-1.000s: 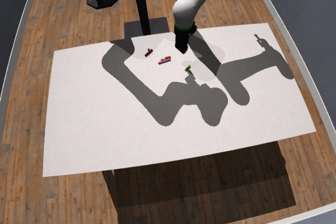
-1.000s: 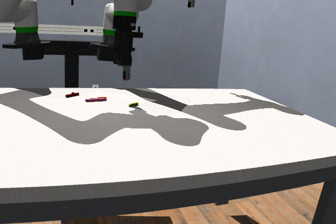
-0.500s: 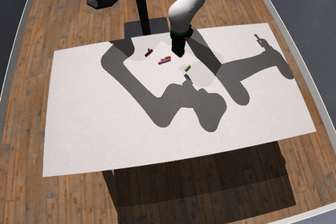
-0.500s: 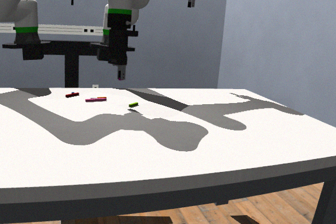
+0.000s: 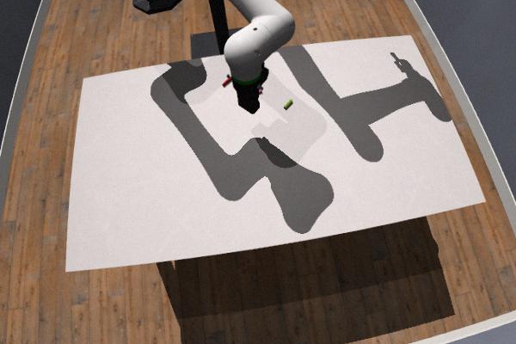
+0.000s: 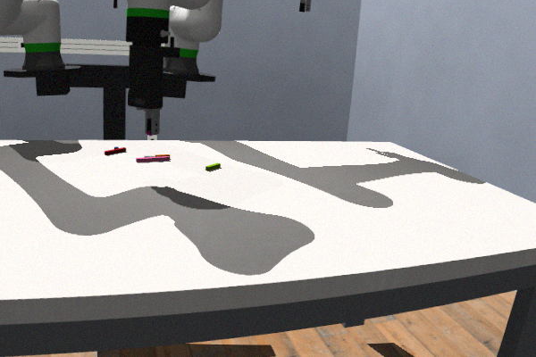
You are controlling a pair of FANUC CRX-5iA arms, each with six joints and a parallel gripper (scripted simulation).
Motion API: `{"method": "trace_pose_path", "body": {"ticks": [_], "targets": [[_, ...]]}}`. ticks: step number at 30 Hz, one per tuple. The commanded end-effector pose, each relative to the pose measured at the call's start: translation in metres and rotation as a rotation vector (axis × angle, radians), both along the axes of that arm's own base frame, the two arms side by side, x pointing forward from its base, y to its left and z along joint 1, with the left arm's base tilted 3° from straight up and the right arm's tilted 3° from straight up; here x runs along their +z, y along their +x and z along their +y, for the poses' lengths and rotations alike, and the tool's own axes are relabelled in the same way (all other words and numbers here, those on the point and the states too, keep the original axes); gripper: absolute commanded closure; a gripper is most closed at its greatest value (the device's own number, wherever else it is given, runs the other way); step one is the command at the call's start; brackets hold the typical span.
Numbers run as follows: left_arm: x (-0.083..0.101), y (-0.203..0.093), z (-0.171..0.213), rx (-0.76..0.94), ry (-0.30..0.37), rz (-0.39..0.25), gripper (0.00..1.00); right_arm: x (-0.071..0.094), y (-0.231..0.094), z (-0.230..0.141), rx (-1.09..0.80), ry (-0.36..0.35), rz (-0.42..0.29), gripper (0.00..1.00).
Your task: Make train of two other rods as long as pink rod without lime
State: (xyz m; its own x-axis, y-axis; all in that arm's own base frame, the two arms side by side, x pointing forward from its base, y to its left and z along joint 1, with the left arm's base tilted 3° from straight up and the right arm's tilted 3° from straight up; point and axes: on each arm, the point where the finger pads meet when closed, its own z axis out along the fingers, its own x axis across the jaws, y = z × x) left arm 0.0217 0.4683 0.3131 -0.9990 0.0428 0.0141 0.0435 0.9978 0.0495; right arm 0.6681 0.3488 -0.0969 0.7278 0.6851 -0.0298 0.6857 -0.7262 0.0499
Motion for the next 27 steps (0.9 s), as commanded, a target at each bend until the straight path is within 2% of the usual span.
{"method": "trace_pose_path", "body": {"ticks": [1,3,18,22,27], "targets": [[0.001,0.0,0.0,0.0,0.002,0.0,0.0,0.002,0.014,-0.017,0.024,0.001,0.005,0.76],[0.001,0.0,0.0,0.0,0.002,0.0,0.0,0.003,0.02,-0.026,0.036,0.001,0.006,0.76],[0.001,0.0,0.0,0.0,0.002,0.0,0.0,0.002,0.02,-0.026,0.036,0.001,0.006,0.76],[0.001,0.0,0.0,0.0,0.002,0.0,0.0,-0.005,0.02,-0.027,0.036,0.001,0.006,0.76],[0.001,0.0,0.0,0.0,0.002,0.0,0.0,-0.022,0.021,-0.028,0.036,0.001,0.006,0.76]]}}
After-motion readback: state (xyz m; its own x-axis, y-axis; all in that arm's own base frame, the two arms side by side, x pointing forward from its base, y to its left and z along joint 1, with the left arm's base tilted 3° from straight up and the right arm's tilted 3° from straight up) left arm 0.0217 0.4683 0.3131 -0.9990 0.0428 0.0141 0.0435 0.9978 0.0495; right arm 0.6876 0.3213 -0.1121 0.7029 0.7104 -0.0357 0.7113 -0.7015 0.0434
